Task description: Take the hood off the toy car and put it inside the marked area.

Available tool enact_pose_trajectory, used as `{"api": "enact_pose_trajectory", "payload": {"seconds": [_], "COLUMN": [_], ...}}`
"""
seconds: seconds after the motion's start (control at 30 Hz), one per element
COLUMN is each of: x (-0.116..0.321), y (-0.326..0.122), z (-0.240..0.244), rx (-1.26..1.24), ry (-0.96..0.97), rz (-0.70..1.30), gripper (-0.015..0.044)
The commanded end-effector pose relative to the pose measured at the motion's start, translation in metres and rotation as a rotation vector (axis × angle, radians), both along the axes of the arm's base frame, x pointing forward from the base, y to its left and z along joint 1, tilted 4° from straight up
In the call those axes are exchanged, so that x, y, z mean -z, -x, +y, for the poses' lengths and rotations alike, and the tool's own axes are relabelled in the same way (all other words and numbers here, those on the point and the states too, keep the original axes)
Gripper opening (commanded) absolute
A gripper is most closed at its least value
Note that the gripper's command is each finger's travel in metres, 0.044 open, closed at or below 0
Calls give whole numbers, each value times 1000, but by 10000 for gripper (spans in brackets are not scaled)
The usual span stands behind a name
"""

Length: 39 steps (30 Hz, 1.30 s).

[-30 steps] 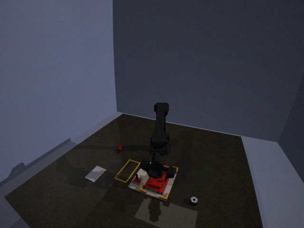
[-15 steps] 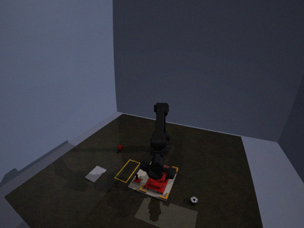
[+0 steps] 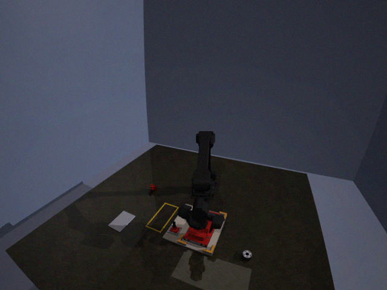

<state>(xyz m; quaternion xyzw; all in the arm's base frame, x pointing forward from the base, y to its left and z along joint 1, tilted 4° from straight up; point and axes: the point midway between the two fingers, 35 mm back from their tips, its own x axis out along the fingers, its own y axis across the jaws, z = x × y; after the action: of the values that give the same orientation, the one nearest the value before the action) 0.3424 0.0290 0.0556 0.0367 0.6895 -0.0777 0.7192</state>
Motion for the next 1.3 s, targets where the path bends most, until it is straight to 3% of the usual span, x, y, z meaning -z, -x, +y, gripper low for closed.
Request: {"api": "enact_pose_trajectory", "payload": {"seconds": [0.0,0.2,0.33,0.63,1.0,1.27], "x": [5,7,3,3,-2,-8], "y": [1,1,0,0,0,0], "z": [0,0,0,0,0,0], "rx": [-6,-6,0,0,0,0], "ry": [-2,-2,0,0,0,0], "rz": [10,10,1,1,1,1], "gripper": [440,440,335,275,0,0]}}
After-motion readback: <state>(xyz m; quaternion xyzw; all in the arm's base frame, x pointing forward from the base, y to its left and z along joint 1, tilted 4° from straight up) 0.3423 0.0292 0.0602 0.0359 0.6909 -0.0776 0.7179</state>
